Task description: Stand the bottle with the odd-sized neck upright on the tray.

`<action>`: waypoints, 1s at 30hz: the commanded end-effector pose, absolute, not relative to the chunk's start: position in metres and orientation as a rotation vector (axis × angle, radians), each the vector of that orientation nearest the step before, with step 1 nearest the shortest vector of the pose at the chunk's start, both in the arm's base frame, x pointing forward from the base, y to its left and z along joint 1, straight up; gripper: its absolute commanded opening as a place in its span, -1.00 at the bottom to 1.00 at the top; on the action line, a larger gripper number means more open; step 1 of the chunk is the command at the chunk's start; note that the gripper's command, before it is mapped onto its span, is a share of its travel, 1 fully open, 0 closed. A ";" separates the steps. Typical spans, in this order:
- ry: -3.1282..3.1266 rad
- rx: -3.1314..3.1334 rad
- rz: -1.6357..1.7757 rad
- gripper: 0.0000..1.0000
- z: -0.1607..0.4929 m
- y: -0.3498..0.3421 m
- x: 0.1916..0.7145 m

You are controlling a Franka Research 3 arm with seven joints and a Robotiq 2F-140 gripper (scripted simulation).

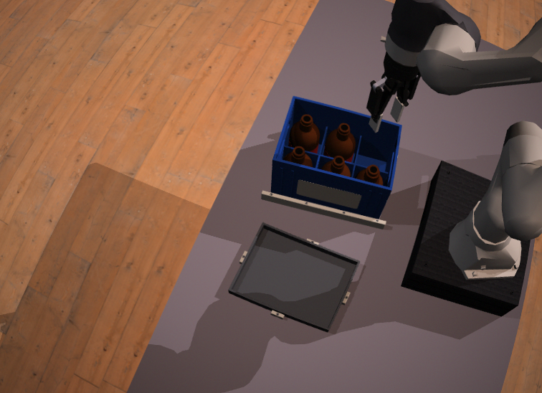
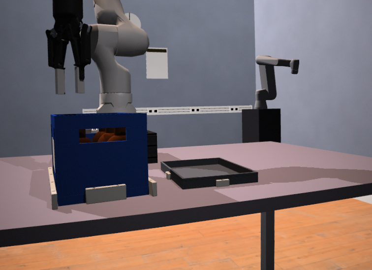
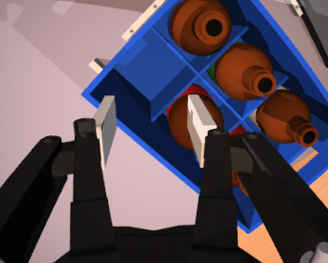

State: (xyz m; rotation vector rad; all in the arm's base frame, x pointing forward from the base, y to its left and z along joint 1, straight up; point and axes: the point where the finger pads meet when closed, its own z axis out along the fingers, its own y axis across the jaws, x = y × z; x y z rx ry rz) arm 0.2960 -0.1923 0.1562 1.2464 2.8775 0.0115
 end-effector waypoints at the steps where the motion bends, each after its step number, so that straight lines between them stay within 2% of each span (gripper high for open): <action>1: 2.885 1.236 0.007 -0.12 0.155 -0.192 0.294; 30: 2.885 1.236 0.007 -0.12 0.145 -0.192 0.294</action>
